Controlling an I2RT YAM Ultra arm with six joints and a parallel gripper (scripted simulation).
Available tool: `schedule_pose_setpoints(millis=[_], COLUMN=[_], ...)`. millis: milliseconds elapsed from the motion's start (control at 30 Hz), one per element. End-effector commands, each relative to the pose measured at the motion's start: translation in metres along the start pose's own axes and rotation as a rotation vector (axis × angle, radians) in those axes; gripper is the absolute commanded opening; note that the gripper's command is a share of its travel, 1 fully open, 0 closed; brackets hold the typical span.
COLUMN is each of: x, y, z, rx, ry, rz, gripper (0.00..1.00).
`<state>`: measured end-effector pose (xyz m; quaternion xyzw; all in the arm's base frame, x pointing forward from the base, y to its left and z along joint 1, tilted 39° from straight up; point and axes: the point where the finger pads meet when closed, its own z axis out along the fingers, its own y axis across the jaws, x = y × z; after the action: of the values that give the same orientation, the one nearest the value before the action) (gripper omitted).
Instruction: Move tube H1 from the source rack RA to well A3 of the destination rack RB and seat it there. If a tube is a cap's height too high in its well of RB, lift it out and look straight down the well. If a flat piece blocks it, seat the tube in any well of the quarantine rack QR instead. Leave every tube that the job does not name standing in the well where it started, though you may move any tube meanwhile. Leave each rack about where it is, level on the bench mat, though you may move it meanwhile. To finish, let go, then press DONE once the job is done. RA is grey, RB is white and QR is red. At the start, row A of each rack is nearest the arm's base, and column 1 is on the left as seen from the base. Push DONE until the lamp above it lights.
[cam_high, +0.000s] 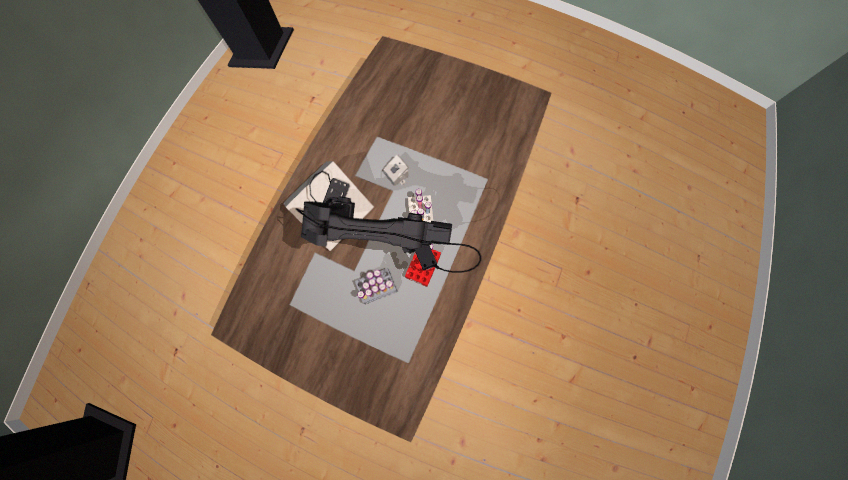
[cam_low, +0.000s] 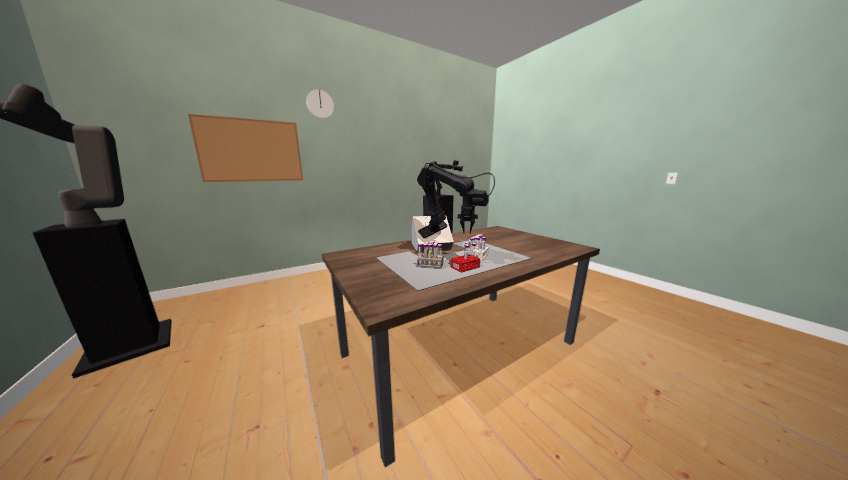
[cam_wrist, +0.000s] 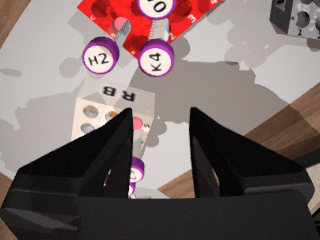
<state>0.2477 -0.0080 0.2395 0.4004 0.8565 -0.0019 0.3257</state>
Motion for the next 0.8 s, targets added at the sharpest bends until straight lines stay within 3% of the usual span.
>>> schedule_pose_setpoints(millis=[0, 433, 533, 767], x=[-0.007, -0.008, -0.006, 0.017], y=[-0.002, 0.0, 0.005, -0.04], z=[-0.026, -0.028, -0.02, -0.015], rx=[-0.026, -0.025, -0.001, 0.012], ry=[-0.035, -0.034, -0.021, -0.005], rz=[0.029, 0.028, 0.015, -0.188], gripper=[0.3, 0.3, 0.3, 0.3])
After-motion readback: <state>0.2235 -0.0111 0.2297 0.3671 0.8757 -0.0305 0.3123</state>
